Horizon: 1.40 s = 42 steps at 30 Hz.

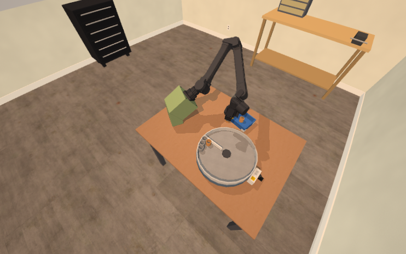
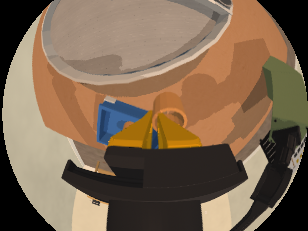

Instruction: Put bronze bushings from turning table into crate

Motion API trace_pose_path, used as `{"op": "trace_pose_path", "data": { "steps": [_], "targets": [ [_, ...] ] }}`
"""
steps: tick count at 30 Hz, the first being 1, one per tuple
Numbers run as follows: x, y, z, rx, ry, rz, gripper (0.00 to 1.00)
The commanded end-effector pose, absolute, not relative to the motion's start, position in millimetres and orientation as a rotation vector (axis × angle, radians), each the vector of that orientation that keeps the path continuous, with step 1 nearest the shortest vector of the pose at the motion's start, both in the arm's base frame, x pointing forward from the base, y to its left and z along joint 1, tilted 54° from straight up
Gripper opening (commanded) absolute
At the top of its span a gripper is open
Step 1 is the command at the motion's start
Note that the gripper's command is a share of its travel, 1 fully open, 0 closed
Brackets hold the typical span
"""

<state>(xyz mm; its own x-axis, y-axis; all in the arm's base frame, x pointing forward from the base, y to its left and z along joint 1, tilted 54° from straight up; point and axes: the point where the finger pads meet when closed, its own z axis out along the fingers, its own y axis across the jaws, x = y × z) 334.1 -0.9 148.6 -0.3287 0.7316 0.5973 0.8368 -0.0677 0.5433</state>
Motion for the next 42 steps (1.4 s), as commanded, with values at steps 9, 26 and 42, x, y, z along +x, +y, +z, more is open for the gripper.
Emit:
{"op": "trace_pose_path", "data": {
  "steps": [9, 26, 42],
  "targets": [
    [332, 57, 232, -1.792, -2.016, -1.397, 0.00],
    [322, 112, 285, -1.791, -1.997, -1.395, 0.00],
    [321, 112, 287, -1.802, -1.994, -1.400, 0.00]
  ]
}}
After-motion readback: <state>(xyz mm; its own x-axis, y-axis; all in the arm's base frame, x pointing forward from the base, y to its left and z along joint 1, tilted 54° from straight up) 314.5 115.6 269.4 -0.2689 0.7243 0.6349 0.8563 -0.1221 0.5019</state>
